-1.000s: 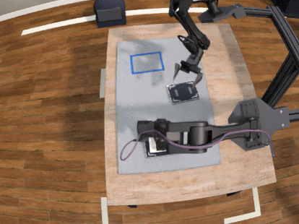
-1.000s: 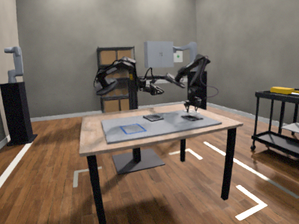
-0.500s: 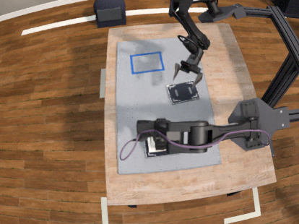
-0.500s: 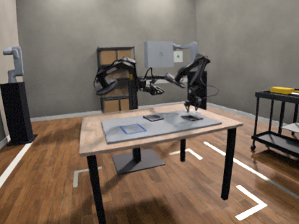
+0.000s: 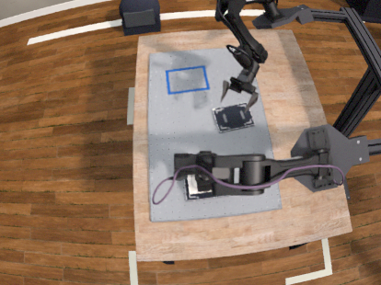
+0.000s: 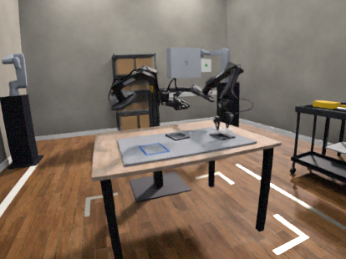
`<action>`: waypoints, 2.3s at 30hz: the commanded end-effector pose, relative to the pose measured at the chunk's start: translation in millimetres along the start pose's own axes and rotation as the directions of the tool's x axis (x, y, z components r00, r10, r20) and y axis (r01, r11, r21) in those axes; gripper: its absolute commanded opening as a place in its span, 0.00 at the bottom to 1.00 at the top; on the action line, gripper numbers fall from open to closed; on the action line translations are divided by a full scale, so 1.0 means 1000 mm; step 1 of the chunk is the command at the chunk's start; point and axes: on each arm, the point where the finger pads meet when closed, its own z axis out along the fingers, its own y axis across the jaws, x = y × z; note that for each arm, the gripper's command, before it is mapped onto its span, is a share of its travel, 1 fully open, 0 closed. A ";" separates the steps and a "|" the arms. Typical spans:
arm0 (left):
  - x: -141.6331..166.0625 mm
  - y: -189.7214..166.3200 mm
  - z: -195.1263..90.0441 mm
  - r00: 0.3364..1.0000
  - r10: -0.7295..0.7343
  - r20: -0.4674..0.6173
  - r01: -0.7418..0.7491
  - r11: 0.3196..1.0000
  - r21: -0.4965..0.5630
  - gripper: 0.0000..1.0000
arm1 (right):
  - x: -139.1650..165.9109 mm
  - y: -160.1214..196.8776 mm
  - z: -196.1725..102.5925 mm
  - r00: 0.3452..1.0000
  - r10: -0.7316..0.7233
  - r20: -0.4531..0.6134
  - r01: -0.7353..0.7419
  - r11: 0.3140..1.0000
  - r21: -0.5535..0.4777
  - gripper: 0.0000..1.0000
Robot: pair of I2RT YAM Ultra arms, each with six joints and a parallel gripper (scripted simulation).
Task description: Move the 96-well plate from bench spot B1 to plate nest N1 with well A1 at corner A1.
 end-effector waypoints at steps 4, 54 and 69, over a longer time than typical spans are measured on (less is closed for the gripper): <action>-0.004 -0.005 0.012 1.000 0.001 0.001 -0.001 1.000 0.002 0.79 | -0.016 -0.002 0.004 0.999 -0.001 0.035 0.001 1.000 0.003 1.00; 0.001 -0.007 -0.010 1.000 0.012 0.023 -0.013 1.000 0.014 0.79 | -0.016 -0.002 0.004 0.999 -0.001 0.035 0.001 1.000 0.003 1.00; 0.008 -0.004 0.006 1.000 0.007 -0.009 -0.007 1.000 -0.001 0.79 | -0.016 -0.002 0.004 0.999 -0.001 0.035 0.001 1.000 0.003 1.00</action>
